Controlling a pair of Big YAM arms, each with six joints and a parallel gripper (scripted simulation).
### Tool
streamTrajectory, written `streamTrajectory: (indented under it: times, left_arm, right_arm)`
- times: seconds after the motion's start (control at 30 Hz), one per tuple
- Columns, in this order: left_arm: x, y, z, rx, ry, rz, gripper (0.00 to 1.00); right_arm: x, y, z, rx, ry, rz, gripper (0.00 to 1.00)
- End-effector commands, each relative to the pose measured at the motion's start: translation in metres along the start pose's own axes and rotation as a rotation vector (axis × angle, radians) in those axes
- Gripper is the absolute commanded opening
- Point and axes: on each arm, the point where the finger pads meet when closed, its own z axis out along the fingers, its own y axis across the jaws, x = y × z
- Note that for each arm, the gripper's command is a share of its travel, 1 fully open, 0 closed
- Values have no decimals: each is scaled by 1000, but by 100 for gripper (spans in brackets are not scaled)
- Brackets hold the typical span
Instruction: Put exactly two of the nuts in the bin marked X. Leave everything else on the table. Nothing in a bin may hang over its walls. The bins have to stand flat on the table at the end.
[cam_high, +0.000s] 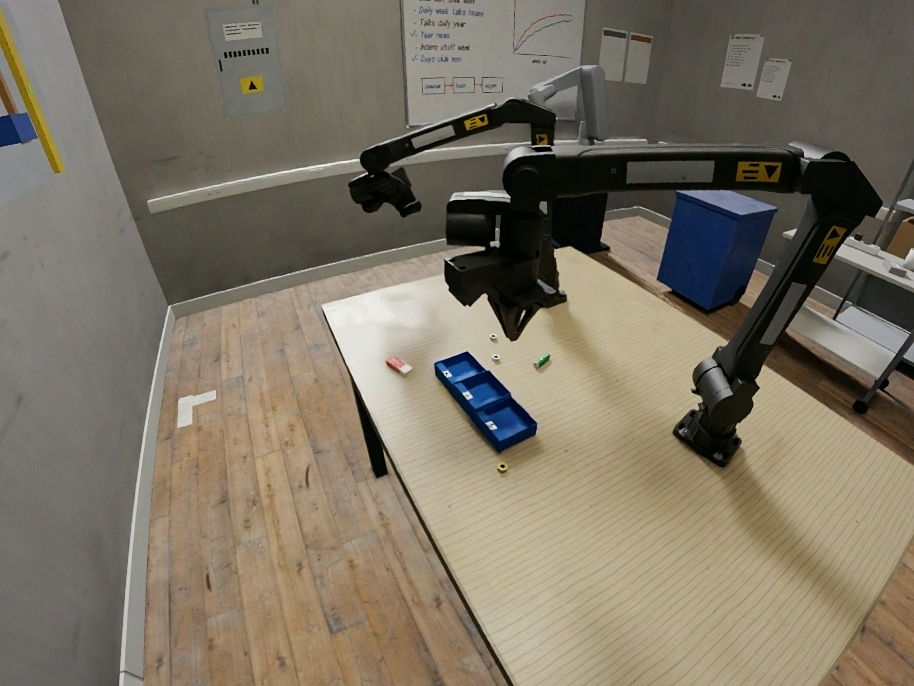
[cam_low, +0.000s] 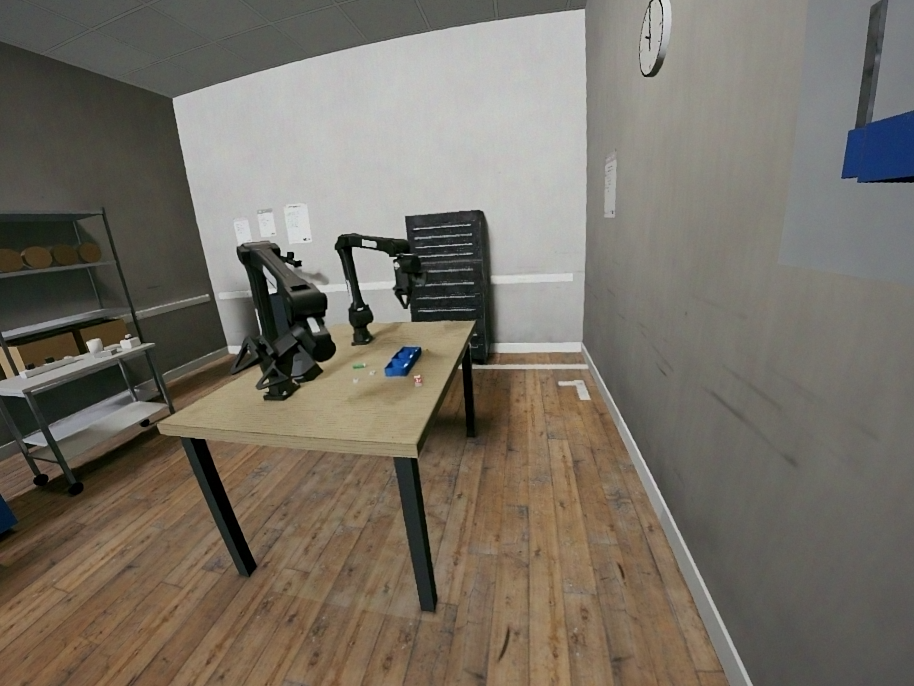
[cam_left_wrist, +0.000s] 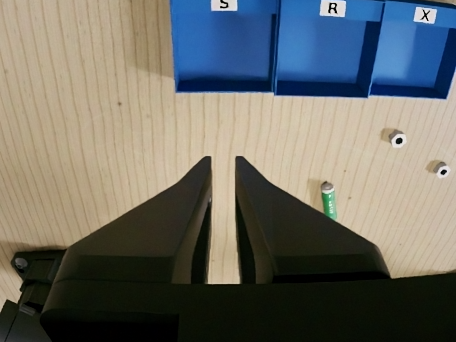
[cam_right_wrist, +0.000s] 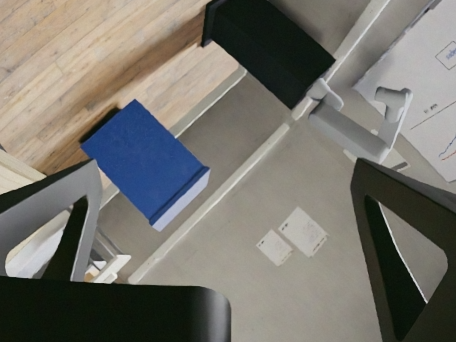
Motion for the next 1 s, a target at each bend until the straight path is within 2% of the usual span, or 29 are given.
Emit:
streamTrajectory:
  times: [0.0, 0.07, 0.1, 0.27, 0.3, 0.43, 0.57, 0.63, 0.73, 0.9, 0.97]
  left_arm:
    - [3, -5, 8, -12, 19, 10, 9]
    - [3, -5, 8, -12, 19, 10, 9]
    - [-10, -15, -20, 31, -39, 9, 9]
    - [-6, -6, -11, 17, -22, 2, 9]
    - [4, -14, 11, -3, 7, 74, 30]
    - [20, -40, 25, -2, 7, 221, 30]
    - [31, -71, 32, 12, -9, 202, 30]
    - [31, -71, 32, 12, -9, 202, 30]
    - [47, -85, 51, -5, 6, 202, 30]
    - [55, -134, 47, 40, -33, 202, 30]
    - [63, -147, 54, 41, -32, 202, 30]
  right_arm:
    - [3, -5, 3, -4, 3, 15, 100]
    - [3, -5, 3, -4, 3, 15, 100]
    - [3, -5, 3, -4, 3, 15, 100]
    - [3, -5, 3, -4, 3, 15, 100]
    - [3, -5, 3, -4, 3, 15, 100]
    - [3, -5, 3, -4, 3, 15, 100]
    - [3, -5, 3, -4, 3, 15, 100]
    - [3, -5, 3, -4, 3, 15, 100]
    - [3, -5, 3, -4, 3, 15, 100]
    - [3, -5, 3, -4, 3, 15, 100]
    - [3, -5, 3, -4, 3, 15, 100]
